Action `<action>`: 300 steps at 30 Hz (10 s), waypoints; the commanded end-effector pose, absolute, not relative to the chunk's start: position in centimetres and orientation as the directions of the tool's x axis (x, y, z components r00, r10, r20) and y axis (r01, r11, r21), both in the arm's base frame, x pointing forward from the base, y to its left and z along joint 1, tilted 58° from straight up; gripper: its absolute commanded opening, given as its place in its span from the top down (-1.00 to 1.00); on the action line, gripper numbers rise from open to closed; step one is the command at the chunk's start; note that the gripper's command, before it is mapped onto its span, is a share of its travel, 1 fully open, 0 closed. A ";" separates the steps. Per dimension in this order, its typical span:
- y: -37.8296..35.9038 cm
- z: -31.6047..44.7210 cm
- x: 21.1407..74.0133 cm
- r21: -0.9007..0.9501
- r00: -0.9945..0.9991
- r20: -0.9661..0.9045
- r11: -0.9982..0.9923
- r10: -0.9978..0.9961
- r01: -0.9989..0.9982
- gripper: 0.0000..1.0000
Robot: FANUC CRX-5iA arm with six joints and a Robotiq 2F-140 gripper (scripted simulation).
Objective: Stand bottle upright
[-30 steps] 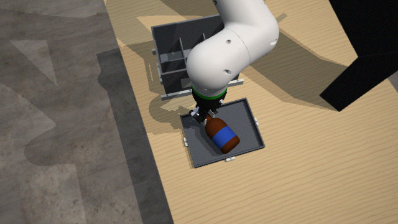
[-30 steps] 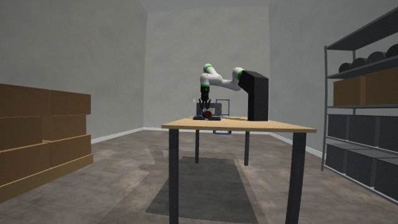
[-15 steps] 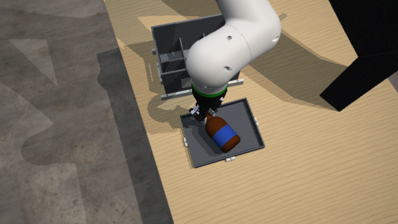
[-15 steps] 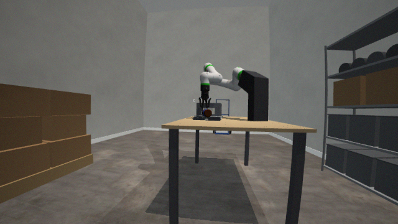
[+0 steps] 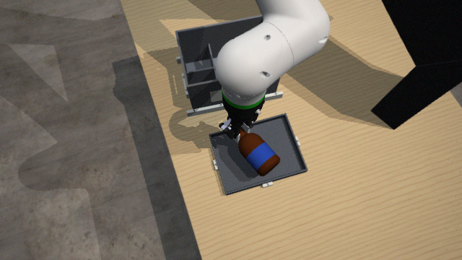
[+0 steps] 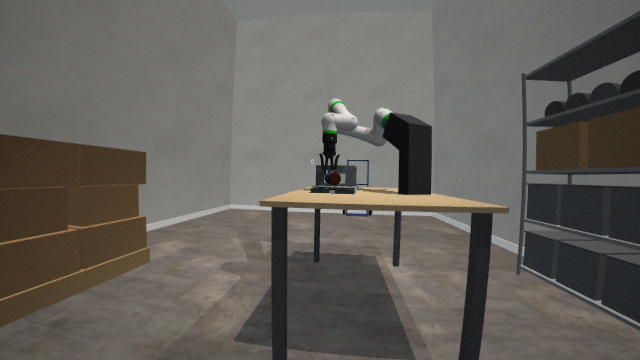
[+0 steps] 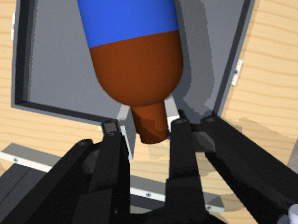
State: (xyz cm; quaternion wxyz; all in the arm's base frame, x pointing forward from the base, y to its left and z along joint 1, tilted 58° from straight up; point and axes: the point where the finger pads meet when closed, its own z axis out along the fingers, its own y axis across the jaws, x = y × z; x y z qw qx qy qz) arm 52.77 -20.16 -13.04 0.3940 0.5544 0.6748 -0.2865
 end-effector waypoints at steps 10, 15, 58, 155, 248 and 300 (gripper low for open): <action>-18.4 -11.9 52.3 0.050 -0.075 -0.849 0.221 0.523 0.974 1.00; -17.9 -11.6 52.2 0.050 -0.075 -0.849 0.221 0.523 0.974 1.00; -12.6 -8.2 50.8 0.050 -0.075 -0.849 0.221 0.523 0.974 1.00; -10.6 -7.0 50.3 0.014 -0.116 -0.851 0.243 0.513 0.970 1.00; -10.6 -7.0 50.3 -0.381 -0.552 -0.761 0.453 0.342 0.806 1.00; -10.7 -7.0 50.2 -0.385 -0.540 -0.788 0.447 0.296 0.807 1.00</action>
